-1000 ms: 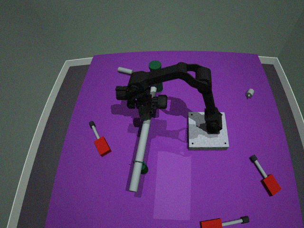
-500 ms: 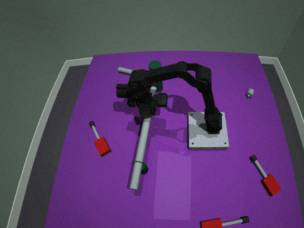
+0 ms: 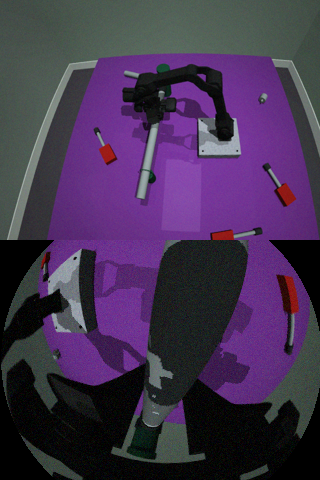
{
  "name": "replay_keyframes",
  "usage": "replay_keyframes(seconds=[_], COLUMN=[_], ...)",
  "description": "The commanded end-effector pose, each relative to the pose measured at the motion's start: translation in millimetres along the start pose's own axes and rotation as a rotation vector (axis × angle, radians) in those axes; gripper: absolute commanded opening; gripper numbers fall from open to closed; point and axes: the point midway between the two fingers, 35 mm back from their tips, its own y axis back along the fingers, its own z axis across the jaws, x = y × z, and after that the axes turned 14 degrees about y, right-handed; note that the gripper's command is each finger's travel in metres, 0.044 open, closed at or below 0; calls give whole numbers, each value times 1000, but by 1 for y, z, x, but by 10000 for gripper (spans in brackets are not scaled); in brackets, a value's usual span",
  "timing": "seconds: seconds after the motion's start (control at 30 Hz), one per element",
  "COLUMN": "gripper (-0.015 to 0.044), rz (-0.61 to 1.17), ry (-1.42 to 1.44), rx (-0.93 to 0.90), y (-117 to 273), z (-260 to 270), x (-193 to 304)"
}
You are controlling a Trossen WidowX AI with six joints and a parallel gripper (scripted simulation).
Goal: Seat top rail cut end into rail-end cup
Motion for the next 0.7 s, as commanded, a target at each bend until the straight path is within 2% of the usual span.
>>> replay_keyframes(seconds=[0.0,0.27,0.47,0.67], gripper=[79,289,440,440], rz=[1,0,-2,-4], ry=[0,0,0,0], rx=[0,0,1,1], y=[0,2,23,48], z=[0,-1,-3,-4], x=[0,-1,-14,-28])
